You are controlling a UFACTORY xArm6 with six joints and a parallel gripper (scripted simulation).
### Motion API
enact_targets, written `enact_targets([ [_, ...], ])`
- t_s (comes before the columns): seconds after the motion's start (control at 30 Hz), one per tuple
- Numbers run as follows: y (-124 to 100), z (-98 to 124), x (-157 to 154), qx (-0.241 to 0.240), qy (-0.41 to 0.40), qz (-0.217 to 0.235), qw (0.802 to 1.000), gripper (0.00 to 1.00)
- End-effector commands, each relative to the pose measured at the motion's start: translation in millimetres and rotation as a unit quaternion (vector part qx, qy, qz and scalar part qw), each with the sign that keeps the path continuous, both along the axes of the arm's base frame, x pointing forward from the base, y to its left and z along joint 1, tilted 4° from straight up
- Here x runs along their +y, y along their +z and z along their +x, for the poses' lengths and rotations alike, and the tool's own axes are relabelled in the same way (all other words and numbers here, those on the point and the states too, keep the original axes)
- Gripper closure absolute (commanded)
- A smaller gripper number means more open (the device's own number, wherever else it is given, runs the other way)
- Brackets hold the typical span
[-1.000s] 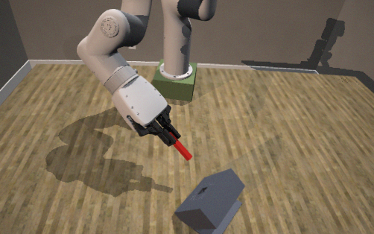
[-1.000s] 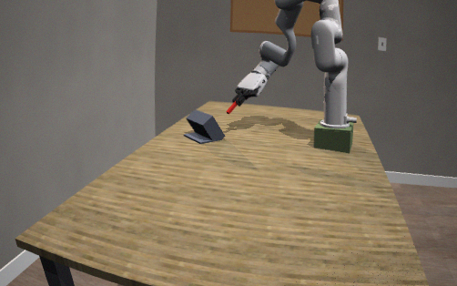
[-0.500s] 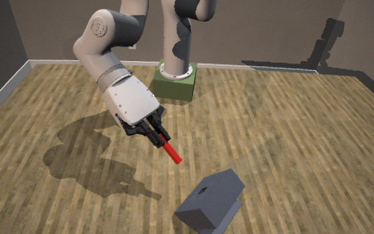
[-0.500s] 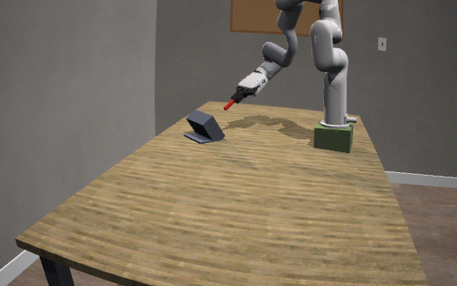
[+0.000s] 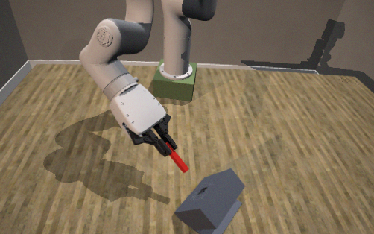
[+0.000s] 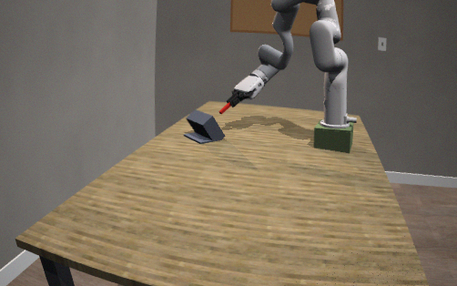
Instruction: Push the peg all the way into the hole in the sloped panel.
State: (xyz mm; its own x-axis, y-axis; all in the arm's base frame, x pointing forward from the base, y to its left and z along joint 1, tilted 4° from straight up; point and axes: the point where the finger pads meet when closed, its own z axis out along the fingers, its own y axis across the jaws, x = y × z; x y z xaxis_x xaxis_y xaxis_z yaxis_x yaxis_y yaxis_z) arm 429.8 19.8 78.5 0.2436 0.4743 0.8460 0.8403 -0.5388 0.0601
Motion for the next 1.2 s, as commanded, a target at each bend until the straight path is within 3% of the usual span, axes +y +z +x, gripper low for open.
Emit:
enact_targets([
  [0.0, -3.3, 5.0, 5.8, -0.001, 0.0, 0.0, 1.0, 1.0],
  [1.17, -19.6, 19.3, 26.9, -0.001, 0.0, 0.0, 1.0, 1.0],
])
